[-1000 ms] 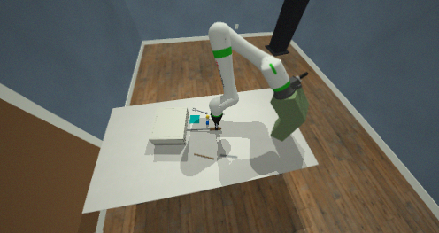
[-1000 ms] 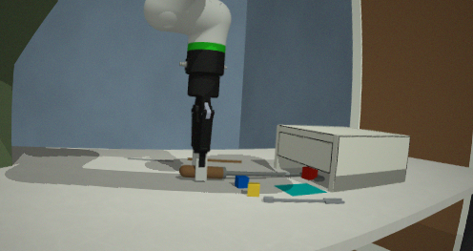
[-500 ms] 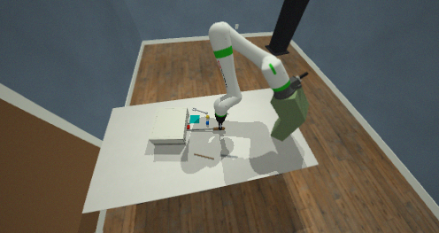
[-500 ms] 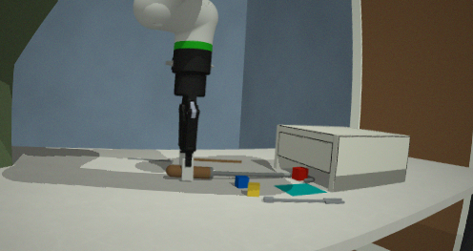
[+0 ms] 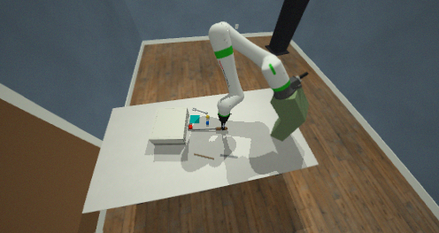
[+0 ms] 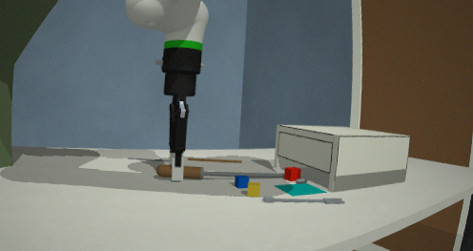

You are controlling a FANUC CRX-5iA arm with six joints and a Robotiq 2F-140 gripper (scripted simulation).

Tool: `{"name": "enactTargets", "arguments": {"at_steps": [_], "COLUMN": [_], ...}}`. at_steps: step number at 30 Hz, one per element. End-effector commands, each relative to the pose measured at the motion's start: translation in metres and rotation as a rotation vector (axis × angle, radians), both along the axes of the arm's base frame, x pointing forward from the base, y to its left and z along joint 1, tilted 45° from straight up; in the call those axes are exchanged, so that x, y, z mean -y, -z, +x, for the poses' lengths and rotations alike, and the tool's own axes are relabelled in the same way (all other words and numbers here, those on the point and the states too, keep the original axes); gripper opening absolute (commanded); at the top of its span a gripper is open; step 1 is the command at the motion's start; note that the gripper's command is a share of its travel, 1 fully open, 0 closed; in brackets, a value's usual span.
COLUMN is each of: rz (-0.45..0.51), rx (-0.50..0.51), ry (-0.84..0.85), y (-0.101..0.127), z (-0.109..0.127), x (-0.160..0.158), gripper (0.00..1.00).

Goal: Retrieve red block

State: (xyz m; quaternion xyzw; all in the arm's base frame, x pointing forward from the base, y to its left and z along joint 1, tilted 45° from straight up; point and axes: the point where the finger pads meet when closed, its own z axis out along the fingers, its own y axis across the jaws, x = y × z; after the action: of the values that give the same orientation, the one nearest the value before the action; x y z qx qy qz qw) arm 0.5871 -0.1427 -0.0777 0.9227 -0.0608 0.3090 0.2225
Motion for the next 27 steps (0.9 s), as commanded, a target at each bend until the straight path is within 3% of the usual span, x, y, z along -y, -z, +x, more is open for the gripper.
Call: {"name": "enactTargets", "arguments": {"at_steps": [1,27], "rz": [0.000,0.000], "rx": [0.001,0.001], "ry": [0.000,0.000], "y": [0.0028,0.0093], "z": [-0.0037,-0.0125], "x": [0.0000,0.0003], "gripper": [0.00,0.00]}}
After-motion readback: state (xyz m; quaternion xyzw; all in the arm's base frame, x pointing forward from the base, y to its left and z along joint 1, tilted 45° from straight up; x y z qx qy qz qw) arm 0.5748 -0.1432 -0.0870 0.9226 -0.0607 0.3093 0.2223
